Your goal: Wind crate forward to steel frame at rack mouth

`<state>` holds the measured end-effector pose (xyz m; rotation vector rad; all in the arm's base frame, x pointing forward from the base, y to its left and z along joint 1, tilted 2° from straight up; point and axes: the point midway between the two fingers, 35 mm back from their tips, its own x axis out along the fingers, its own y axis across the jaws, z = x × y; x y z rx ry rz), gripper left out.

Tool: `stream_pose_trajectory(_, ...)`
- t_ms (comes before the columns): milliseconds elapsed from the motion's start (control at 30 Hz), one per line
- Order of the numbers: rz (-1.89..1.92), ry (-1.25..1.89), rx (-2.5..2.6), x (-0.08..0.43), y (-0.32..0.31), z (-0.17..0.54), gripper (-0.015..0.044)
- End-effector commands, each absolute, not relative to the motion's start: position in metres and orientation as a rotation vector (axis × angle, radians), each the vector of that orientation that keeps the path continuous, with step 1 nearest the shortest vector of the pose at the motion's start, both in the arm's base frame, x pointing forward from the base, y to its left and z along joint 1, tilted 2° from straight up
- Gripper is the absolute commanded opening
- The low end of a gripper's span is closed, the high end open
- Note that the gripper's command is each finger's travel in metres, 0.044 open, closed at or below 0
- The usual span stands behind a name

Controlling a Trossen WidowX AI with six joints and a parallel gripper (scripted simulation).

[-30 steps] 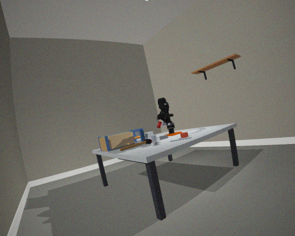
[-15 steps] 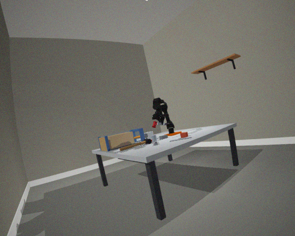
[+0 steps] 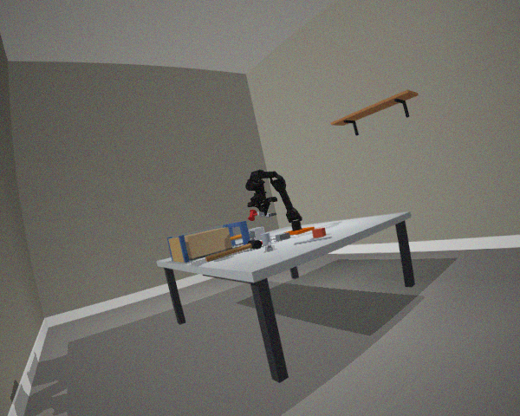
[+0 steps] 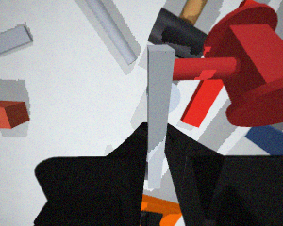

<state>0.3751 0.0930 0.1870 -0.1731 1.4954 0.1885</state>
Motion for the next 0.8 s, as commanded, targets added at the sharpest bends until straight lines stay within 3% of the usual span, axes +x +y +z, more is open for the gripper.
stream_pose_trajectory(0, 0.219, 1.476, -0.219, 0.376, 0.067, 0.192, 0.0000)
stream_pose_trajectory(767, 0.399, 1.430, -0.485, 0.353, -0.063, 0.200, 0.0000)
